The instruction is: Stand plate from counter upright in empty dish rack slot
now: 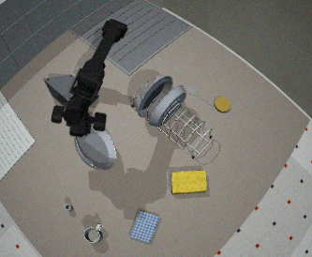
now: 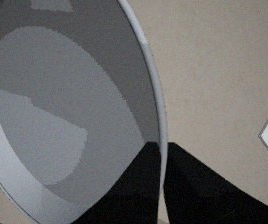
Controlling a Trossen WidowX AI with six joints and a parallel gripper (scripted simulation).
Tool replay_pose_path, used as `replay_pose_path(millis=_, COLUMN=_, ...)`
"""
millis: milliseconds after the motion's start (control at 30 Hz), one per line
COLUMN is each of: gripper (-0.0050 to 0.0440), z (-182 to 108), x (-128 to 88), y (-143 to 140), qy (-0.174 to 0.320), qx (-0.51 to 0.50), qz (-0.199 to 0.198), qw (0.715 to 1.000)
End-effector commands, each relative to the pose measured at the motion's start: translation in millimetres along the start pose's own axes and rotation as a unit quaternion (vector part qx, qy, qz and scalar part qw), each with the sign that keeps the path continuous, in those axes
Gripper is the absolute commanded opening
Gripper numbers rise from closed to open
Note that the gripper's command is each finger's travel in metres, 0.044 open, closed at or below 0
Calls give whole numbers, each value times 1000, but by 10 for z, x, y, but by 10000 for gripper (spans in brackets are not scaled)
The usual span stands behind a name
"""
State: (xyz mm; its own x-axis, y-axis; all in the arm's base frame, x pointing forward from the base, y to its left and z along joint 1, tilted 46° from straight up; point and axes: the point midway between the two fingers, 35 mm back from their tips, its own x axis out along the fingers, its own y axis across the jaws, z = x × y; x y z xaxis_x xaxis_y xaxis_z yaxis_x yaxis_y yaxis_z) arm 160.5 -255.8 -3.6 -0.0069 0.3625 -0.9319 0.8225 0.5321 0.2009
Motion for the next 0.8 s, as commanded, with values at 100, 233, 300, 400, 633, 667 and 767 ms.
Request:
replay_pose_path(millis=100, gripper=0, z=8, x=-134, y=-41, qy=-40, qx=-42, qz=0, qw=998)
replay_pose_path(millis=233, gripper=0, z=13, x=-200, y=-63, qy=-61, qx=-69, qz=-3, qw=996)
replay_pose_path(millis=300, gripper=0, z=15, x=-234, y=-73, qy=-71, qx=-81, qz=-6, qw=994)
replay_pose_path(millis=400, gripper=0, z=17, x=-281, y=-88, qy=-86, qx=-100, qz=-9, qw=991)
replay_pose_path(millis=633, gripper=0, z=18, x=-294, y=-93, qy=-90, qx=-105, qz=-10, qw=990)
replay_pose_path(millis=667, gripper=0, z=19, x=-300, y=-96, qy=-93, qx=-109, qz=-9, qw=990)
replay_pose_path(millis=767, gripper=0, z=27, x=-339, y=-116, qy=-114, qx=-136, qz=-4, qw=984)
